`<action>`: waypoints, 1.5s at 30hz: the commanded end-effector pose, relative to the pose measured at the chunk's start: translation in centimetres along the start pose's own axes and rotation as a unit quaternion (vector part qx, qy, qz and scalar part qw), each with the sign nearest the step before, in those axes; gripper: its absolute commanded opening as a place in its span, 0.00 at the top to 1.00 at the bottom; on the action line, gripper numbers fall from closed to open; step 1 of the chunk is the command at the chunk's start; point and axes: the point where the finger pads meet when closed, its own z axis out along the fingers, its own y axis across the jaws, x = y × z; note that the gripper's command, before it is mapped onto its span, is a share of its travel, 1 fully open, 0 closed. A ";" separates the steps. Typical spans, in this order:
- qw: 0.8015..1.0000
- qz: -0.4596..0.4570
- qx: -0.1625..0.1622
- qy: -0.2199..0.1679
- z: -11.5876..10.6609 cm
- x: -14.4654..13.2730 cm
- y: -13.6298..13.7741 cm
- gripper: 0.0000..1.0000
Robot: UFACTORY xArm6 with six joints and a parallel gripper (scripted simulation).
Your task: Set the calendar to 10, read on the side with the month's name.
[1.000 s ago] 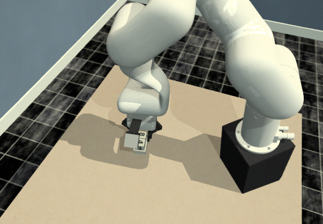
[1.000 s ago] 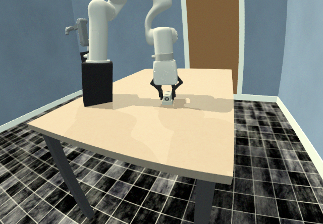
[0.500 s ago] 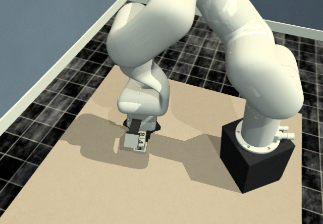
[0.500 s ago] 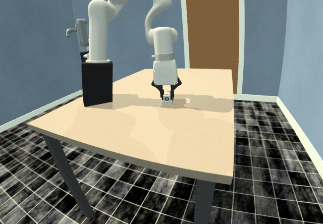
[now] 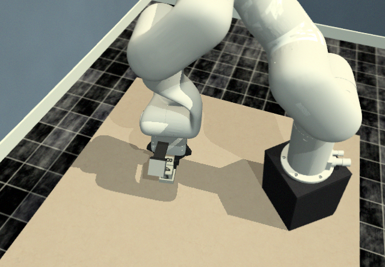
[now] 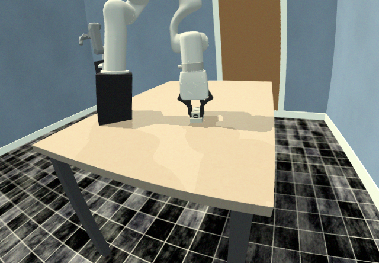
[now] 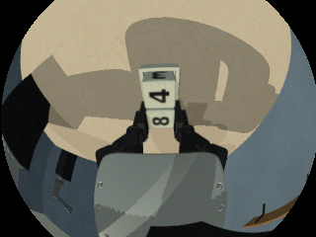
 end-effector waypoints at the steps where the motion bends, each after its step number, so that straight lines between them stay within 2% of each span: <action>1: 1.000 0.000 -0.001 0.000 -0.1 0.0 0.1 0.71; 20: 1.000 0.000 -0.001 0.000 -0.6 0.0 0.1 0.71; 27: 1.000 0.000 -0.001 0.000 -2.1 0.0 0.1 0.71; 41: 1.000 0.000 -0.001 0.000 -7.7 0.0 0.1 0.71; 45: 1.000 0.000 -0.001 0.000 -8.4 0.0 0.1 0.71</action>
